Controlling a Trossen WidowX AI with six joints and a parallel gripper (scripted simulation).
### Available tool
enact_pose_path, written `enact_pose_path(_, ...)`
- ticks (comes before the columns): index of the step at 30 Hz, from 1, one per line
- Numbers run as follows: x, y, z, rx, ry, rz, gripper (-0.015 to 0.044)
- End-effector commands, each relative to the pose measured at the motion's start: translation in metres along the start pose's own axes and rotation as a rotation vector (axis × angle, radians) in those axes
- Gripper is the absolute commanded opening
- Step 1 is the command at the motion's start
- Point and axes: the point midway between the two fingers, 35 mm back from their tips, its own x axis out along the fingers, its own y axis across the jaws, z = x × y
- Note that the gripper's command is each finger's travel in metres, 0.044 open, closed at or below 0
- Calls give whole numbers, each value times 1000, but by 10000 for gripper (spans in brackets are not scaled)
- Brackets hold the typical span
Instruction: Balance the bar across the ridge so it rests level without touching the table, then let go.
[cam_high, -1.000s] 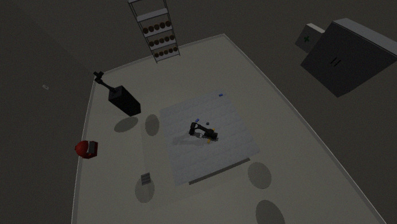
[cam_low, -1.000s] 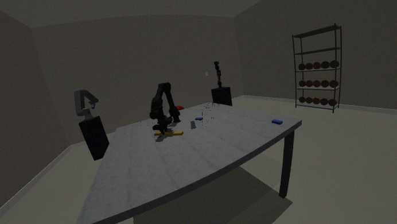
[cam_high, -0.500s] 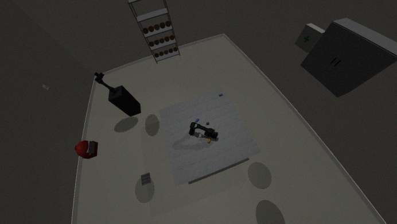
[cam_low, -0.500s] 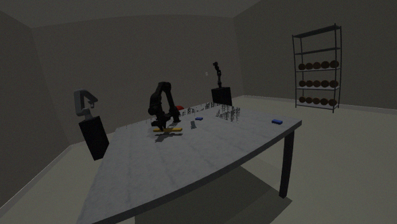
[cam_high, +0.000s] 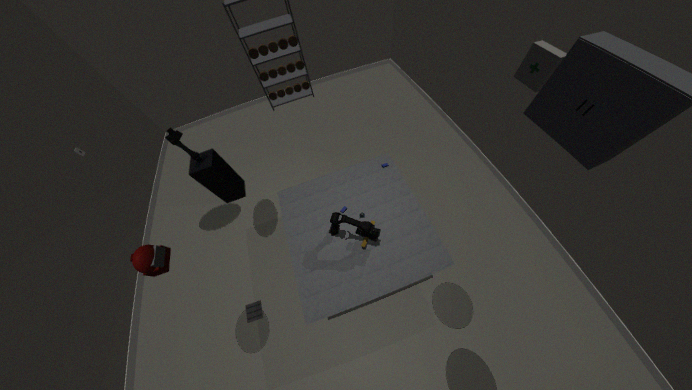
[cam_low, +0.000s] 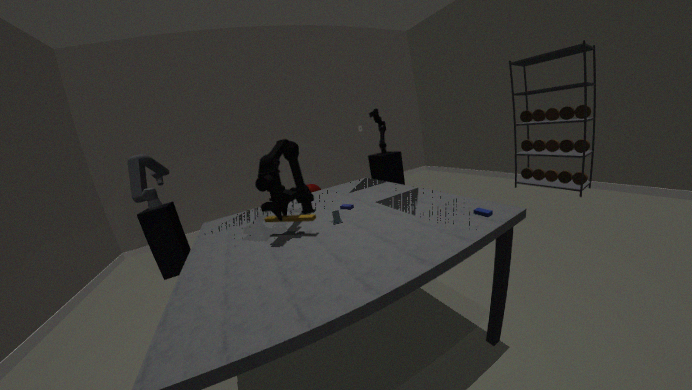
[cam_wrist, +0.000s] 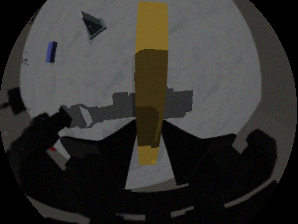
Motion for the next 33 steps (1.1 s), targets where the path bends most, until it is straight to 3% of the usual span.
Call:
enact_pose_path(1, -14, 0, 1, -3, -5, -8, 0)
enact_pose_path(13, -36, 4, 3, 9, -7, -8, 0)
enact_pose_path(33, -37, 37, 74, 394, -13, -3, 0)
